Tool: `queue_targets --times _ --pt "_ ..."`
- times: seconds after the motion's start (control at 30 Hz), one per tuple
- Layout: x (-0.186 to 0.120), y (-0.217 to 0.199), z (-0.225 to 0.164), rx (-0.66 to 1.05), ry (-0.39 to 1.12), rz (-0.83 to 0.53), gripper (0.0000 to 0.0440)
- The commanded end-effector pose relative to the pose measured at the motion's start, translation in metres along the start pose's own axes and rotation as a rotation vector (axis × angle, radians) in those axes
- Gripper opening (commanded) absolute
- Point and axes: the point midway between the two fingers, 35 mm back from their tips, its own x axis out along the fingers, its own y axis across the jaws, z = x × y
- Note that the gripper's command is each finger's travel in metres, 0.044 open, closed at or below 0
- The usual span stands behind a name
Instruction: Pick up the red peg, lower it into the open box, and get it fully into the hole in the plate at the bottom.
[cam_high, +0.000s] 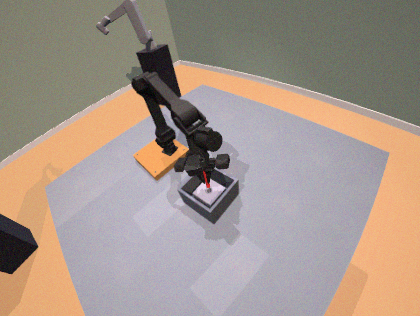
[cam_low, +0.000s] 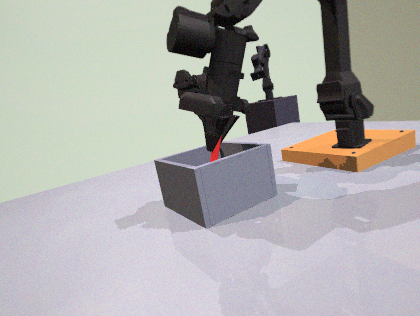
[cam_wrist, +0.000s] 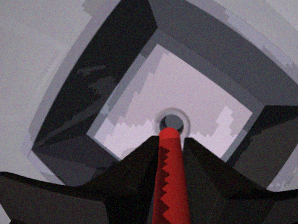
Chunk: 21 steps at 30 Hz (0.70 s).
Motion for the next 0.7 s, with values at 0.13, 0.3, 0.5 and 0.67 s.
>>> queue_targets --times 0.13,0.3,0.5,0.67 --pt "0.023 -0.001 -0.001 -0.016 0.041 -0.029 0.0009" --pt "0.033 -0.001 0.001 -0.043 0.057 -0.047 0.0116" --pt "0.037 0.0 0.006 -0.085 0.072 -0.075 0.0151" --pt "0.036 0.008 0.016 -0.116 0.076 -0.079 0.014"
